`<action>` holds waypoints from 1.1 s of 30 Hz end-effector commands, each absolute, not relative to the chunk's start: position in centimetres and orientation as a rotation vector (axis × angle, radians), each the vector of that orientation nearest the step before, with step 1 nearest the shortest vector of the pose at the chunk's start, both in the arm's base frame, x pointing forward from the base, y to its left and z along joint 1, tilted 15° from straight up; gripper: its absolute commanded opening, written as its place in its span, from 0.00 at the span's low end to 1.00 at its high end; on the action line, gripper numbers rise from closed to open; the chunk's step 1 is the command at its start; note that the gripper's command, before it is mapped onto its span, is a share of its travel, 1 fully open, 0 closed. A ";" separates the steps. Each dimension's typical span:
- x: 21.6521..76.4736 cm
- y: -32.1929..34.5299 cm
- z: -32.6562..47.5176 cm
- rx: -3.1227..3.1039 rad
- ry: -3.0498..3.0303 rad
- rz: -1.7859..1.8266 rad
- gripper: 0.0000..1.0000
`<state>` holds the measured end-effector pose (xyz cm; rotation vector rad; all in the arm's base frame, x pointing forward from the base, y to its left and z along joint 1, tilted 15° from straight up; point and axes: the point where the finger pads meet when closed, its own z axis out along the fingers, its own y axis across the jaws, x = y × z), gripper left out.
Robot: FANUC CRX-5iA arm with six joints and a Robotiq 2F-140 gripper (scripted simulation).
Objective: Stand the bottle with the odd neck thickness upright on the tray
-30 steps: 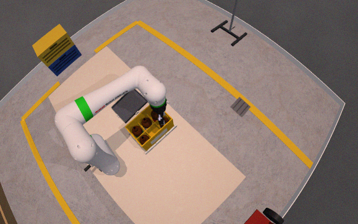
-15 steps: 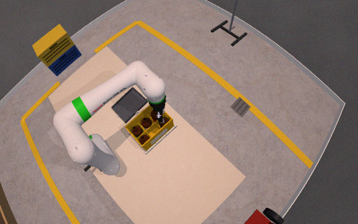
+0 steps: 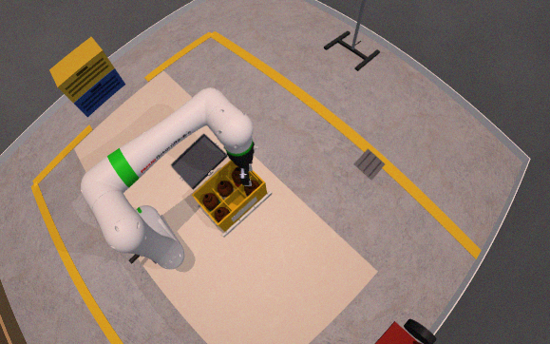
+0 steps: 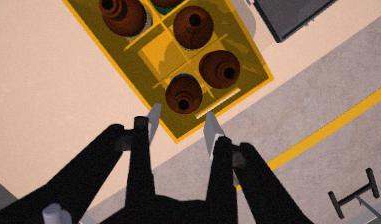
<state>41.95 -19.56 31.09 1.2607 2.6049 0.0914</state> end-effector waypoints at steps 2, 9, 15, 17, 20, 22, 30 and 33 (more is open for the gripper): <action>41.9 -19.6 31.4 1.260 2.603 0.091 0.44; 41.9 -19.6 31.4 1.260 2.603 0.091 0.10; 41.9 -19.6 31.4 1.260 2.603 0.091 0.10; 41.9 -19.6 31.4 1.260 2.603 0.091 0.10; 41.9 -19.6 31.4 1.260 2.603 0.091 0.10; 41.9 -19.6 31.4 1.260 2.603 0.091 0.10; 41.9 -19.6 31.4 1.260 2.603 0.091 0.10; 41.9 -19.6 31.4 1.260 2.603 0.091 0.10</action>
